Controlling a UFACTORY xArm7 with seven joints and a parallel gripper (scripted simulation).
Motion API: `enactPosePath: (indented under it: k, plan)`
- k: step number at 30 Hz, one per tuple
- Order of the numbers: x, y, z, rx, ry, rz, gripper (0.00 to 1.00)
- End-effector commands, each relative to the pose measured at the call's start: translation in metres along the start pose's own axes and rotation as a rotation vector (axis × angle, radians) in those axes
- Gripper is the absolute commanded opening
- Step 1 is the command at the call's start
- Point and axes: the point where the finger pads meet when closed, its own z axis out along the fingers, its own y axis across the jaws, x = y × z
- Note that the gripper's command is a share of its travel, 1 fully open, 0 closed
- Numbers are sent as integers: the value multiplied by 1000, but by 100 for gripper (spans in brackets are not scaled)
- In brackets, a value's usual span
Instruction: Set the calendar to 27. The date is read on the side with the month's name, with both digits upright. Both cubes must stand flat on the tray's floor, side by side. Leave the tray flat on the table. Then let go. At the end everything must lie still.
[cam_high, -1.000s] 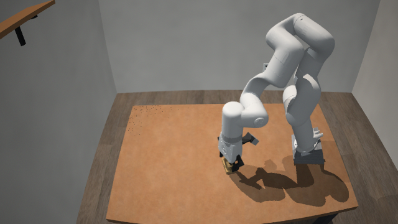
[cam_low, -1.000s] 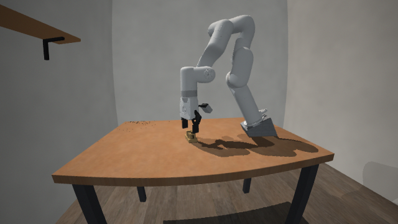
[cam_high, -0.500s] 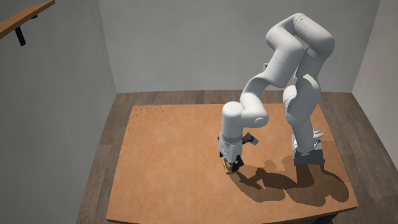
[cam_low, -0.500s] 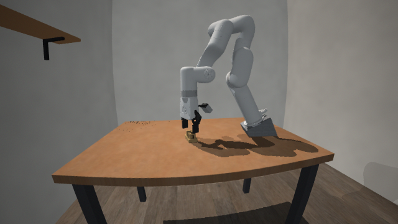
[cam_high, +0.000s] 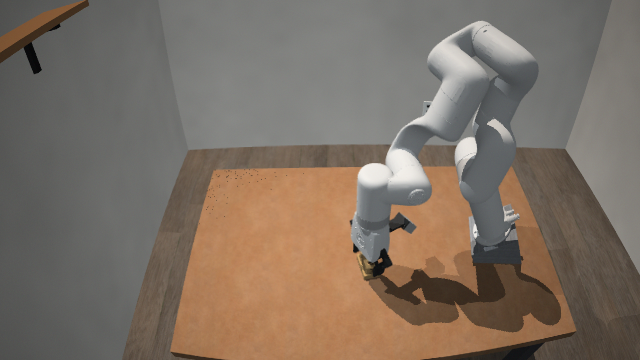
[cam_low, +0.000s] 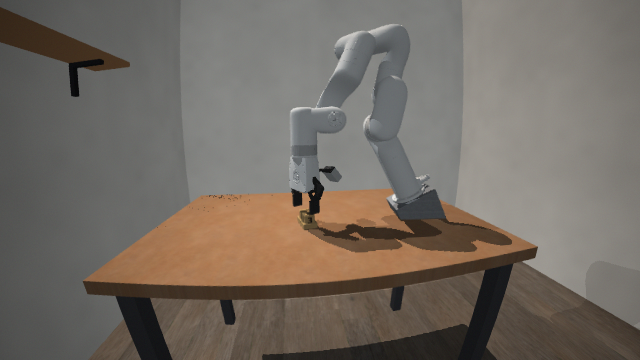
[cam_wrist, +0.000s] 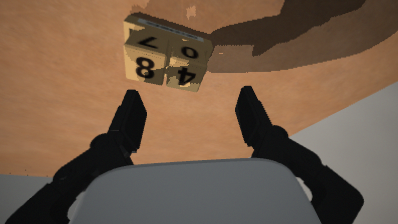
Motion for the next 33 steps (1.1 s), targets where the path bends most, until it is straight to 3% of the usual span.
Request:
enactPosePath:
  k: [1, 9, 14, 22, 27, 33]
  plan:
    - [-1, 0, -1, 1, -3, 0, 100]
    - [-1, 0, -1, 1, -3, 12, 100]
    - [-4, 3, -1, 0, -3, 204, 100]
    - [-17, 15, -1, 0, -3, 222, 100]
    - [-20, 18, -1, 0, -3, 414, 100]
    - [-33, 30, 0, 0, -3, 419, 100]
